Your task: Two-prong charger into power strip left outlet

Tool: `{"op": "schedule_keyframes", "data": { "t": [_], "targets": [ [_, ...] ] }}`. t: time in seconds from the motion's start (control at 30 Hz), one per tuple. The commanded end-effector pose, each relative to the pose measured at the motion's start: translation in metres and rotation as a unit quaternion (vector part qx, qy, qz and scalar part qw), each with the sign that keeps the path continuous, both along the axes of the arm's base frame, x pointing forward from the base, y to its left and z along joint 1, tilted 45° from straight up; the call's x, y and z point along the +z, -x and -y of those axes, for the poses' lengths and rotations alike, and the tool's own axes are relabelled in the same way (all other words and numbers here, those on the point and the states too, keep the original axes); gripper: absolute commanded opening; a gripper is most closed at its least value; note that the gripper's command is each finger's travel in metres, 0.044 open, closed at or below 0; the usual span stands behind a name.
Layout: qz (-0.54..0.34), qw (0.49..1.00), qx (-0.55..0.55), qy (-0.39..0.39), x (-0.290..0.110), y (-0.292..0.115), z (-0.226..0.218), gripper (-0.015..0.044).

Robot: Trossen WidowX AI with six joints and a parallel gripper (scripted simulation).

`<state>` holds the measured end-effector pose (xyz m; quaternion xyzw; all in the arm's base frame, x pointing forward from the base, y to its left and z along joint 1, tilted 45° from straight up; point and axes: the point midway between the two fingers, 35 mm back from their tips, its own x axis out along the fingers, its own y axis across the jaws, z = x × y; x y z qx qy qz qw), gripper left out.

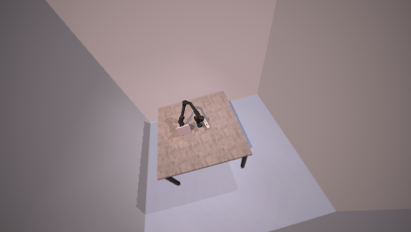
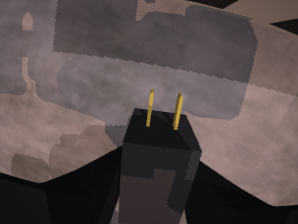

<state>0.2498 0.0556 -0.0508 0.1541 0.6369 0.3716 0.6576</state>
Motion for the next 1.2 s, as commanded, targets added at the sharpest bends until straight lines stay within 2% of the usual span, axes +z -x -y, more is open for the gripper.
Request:
{"op": "schedule_keyframes", "data": {
  "t": [0.0,1.17],
  "targets": [
    [-0.008,1.0,-0.002,-0.001,-0.002,-0.003,-0.001,0.0],
    [-0.016,1.0,-0.012,-0.001,-0.002,-0.038,-0.006,0.0]
  ]
}}
